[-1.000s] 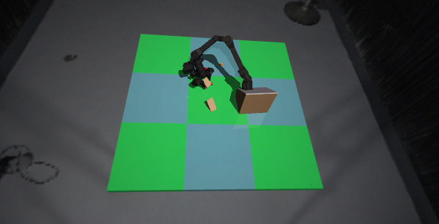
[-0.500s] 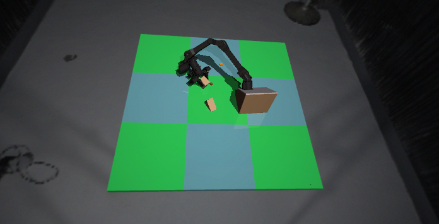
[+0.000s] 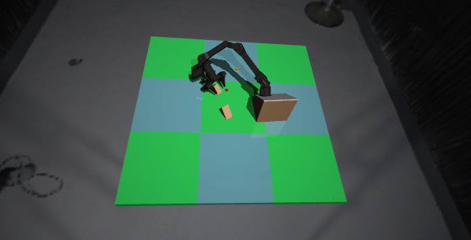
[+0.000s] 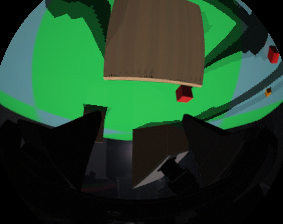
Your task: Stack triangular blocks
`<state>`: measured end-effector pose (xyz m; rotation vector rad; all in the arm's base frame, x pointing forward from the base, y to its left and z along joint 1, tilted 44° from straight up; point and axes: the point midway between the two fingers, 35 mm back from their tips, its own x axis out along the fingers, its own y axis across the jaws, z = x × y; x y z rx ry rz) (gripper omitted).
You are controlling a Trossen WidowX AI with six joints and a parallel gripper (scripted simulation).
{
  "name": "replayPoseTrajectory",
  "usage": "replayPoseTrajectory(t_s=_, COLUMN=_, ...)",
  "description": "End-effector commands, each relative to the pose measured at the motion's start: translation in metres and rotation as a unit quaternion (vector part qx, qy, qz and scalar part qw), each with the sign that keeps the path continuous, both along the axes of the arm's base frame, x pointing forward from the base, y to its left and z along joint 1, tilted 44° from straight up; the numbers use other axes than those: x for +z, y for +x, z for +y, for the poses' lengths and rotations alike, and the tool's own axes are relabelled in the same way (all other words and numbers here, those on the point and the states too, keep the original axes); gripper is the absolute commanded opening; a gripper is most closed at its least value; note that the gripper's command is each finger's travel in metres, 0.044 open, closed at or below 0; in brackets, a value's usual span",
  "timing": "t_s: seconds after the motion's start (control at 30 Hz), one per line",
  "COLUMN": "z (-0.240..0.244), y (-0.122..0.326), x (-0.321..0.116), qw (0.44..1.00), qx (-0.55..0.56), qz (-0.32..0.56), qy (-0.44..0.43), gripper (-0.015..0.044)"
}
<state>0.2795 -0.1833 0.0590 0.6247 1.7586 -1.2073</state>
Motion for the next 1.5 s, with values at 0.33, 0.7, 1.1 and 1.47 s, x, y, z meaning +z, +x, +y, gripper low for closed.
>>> replayPoseTrajectory(t_s=0.33, z=0.027, y=0.004, x=0.029, qw=0.999, qx=0.01, qz=-0.03, qy=-0.011, gripper=0.044)
replayPoseTrajectory(t_s=0.7, z=0.068, y=0.013, x=0.064, qw=0.994, qx=0.022, qz=-0.1, qy=-0.045, gripper=0.044)
replayPoseTrajectory(t_s=1.1, z=0.051, y=0.077, x=-0.04, qw=0.782, qx=-0.301, qz=-0.443, qy=-0.319, gripper=0.044)
replayPoseTrajectory(t_s=1.47, z=0.058, y=0.05, x=-0.058, qw=0.531, qx=-0.498, qz=-0.605, qy=-0.324, gripper=0.044)
